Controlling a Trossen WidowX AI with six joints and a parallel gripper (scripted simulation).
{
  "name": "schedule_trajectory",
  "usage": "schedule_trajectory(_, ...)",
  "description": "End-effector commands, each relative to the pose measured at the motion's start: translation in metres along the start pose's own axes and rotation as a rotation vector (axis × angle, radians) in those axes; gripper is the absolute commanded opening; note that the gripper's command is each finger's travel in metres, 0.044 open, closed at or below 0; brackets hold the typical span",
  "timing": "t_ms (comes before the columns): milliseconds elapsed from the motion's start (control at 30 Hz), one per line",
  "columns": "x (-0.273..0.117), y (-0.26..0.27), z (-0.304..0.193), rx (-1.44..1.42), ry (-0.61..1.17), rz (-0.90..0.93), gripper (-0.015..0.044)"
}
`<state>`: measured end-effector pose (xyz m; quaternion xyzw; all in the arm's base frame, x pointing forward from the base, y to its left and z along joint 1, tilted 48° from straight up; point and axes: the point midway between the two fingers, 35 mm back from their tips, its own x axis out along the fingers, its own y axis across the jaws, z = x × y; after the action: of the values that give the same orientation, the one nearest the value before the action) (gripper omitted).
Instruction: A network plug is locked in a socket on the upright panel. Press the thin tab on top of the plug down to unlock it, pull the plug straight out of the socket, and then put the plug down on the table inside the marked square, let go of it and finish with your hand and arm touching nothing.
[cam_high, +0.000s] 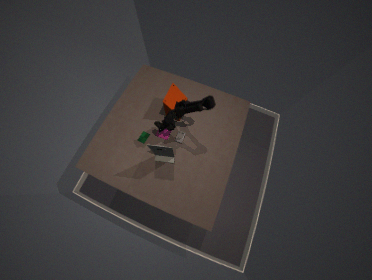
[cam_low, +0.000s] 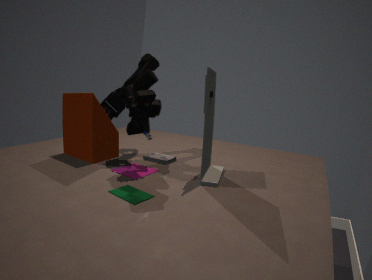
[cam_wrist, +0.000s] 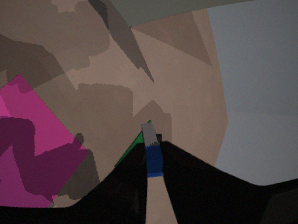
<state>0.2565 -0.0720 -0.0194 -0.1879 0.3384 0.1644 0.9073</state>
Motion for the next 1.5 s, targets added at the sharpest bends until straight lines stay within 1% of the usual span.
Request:
schedule_trajectory(0,0.004,0.018,-0.010,0.016,0.058,0.085,0.0000)
schedule_trajectory(267,0.002,0.053,-0.026,0.046,0.154,0.235,0.0000)
schedule_trajectory(1467,0.022,0.073,-0.029,0.045,0.160,0.241,0.0000)
